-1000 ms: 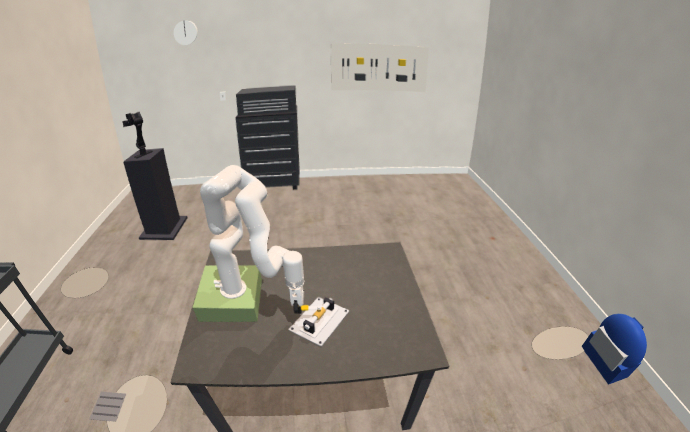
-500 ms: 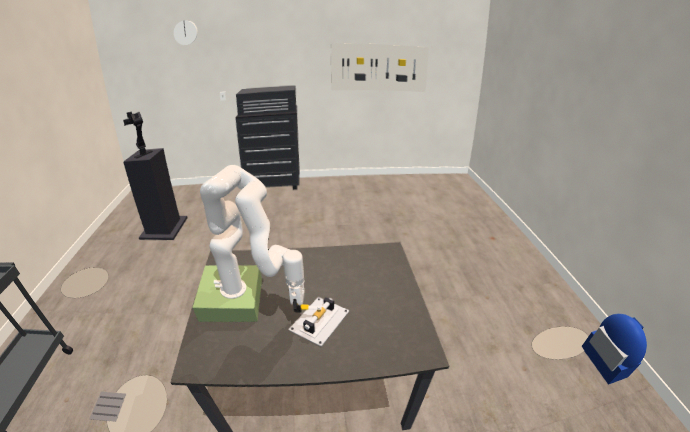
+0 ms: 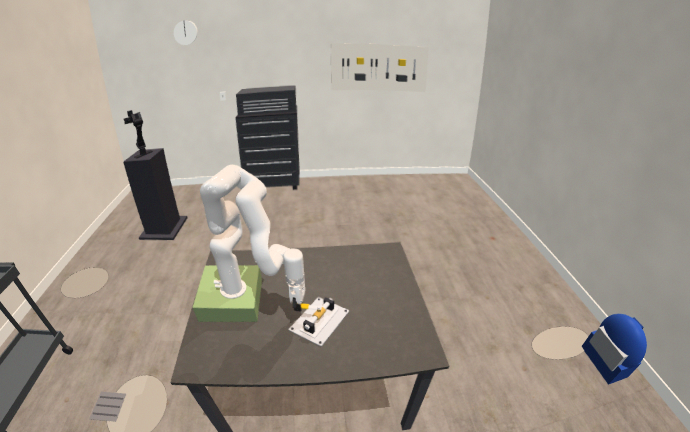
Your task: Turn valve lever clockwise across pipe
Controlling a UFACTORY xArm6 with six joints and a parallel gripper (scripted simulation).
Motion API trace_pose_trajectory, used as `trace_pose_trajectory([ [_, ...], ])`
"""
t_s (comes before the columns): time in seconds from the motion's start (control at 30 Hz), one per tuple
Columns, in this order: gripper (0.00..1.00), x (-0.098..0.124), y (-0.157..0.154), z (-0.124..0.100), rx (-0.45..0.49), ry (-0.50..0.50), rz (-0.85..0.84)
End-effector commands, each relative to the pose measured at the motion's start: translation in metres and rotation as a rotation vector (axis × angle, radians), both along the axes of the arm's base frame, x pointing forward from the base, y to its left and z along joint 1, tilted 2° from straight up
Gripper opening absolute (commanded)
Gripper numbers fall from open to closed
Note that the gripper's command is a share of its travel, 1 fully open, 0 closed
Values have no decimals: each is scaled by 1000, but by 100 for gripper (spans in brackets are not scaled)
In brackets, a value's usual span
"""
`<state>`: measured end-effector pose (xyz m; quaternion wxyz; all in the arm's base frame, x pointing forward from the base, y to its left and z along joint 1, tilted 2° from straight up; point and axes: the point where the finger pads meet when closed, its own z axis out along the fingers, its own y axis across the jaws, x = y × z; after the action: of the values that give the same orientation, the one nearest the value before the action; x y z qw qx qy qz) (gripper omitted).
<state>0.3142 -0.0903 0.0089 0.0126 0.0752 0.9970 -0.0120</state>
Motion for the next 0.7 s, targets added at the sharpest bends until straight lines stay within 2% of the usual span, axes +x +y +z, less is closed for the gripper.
trace_pose_trajectory([
  [0.0,0,2,4,1,1,-4,-39],
  [0.67,0,4,12,1,3,-7,-140],
])
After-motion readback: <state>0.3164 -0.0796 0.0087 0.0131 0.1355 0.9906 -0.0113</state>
